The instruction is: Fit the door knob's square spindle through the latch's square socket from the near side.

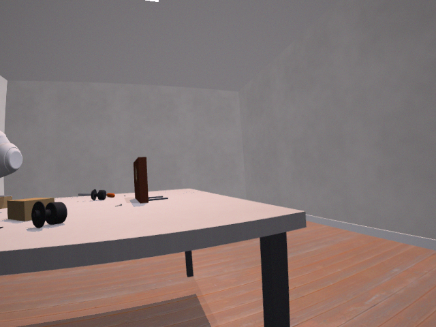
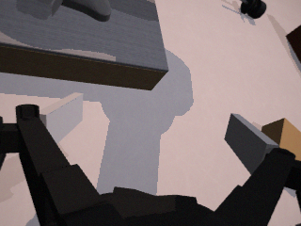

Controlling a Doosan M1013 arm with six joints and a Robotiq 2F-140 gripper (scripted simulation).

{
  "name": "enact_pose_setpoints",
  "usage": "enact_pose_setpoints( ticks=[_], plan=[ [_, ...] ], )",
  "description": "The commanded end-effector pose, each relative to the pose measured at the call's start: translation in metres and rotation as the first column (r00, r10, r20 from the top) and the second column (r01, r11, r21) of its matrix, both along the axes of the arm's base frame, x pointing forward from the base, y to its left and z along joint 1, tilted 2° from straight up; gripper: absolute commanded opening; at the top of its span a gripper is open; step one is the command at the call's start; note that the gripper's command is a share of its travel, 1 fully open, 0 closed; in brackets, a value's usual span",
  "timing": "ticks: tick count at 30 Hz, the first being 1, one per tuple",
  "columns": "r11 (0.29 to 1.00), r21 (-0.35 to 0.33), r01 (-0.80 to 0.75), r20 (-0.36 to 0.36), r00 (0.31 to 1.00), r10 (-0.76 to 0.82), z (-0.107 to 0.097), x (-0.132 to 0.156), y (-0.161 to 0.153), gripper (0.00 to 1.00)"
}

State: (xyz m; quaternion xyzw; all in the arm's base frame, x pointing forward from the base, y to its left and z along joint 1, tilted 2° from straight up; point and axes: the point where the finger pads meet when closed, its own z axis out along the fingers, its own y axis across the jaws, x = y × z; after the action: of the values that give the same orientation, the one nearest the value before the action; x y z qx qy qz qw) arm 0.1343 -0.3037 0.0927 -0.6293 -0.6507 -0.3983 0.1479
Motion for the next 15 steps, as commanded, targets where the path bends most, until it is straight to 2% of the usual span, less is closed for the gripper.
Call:
enact_pose_setpoints(
  ticks=[1, 8, 15],
  plan=[
    [1.0, 0.0, -0.001, 0.0, 1.0, 0.001, 0.0, 0.0, 0.0, 1.0],
    [0.998, -0.025, -0.06, 0.012, 0.998, 0.06, -0.002, 0.011, -0.001, 1.0],
    [0.967, -0.1, -0.234, 0.042, 0.97, 0.239, -0.007, 0.044, -0.001, 1.0]
  ],
)
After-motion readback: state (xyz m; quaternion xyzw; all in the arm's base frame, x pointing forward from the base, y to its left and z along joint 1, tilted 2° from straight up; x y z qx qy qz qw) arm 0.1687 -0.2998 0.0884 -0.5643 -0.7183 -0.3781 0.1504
